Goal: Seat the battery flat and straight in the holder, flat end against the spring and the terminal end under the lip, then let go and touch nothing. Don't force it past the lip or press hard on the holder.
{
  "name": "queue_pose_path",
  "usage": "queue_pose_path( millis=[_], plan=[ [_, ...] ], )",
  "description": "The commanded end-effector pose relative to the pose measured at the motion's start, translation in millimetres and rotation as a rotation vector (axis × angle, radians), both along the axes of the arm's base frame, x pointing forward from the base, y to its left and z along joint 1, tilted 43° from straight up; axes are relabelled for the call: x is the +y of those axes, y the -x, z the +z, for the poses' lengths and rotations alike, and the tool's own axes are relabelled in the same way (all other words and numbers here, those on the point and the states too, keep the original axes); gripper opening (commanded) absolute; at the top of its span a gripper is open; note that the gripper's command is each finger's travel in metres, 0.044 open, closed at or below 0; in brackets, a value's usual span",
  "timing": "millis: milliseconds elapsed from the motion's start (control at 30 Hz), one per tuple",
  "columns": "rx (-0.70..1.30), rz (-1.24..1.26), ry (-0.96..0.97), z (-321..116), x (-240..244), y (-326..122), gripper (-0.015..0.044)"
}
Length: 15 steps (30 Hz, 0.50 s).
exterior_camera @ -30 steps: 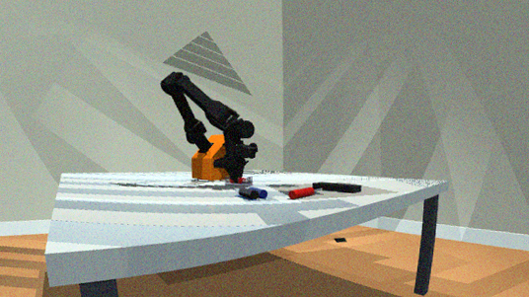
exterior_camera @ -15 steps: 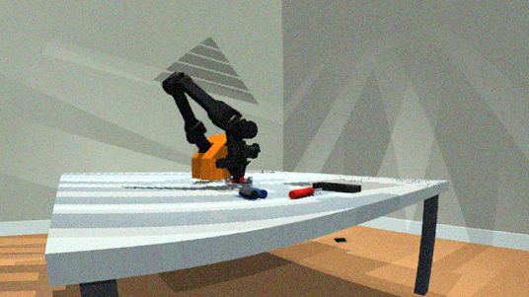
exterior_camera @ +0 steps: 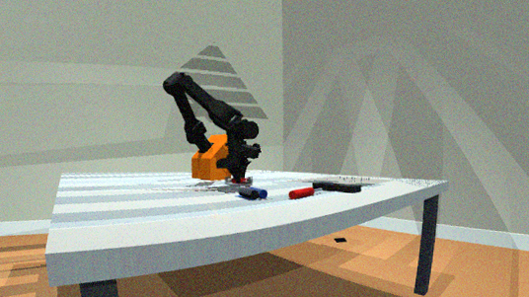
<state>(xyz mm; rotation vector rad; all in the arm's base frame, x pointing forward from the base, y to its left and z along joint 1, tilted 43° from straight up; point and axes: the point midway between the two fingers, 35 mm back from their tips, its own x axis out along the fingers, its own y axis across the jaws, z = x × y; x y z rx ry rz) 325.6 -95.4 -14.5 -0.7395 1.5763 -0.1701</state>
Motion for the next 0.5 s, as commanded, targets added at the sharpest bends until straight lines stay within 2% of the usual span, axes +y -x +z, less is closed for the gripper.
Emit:
queue_pose_path(
  millis=[0,133,467],
  plan=[
    [-0.003,-0.004,0.0,1,0,-1,0.0072],
    [-0.003,-0.004,0.0,1,0,-1,0.0174],
    [-0.001,-0.001,-0.001,11,10,0,0.0174]
  ],
)
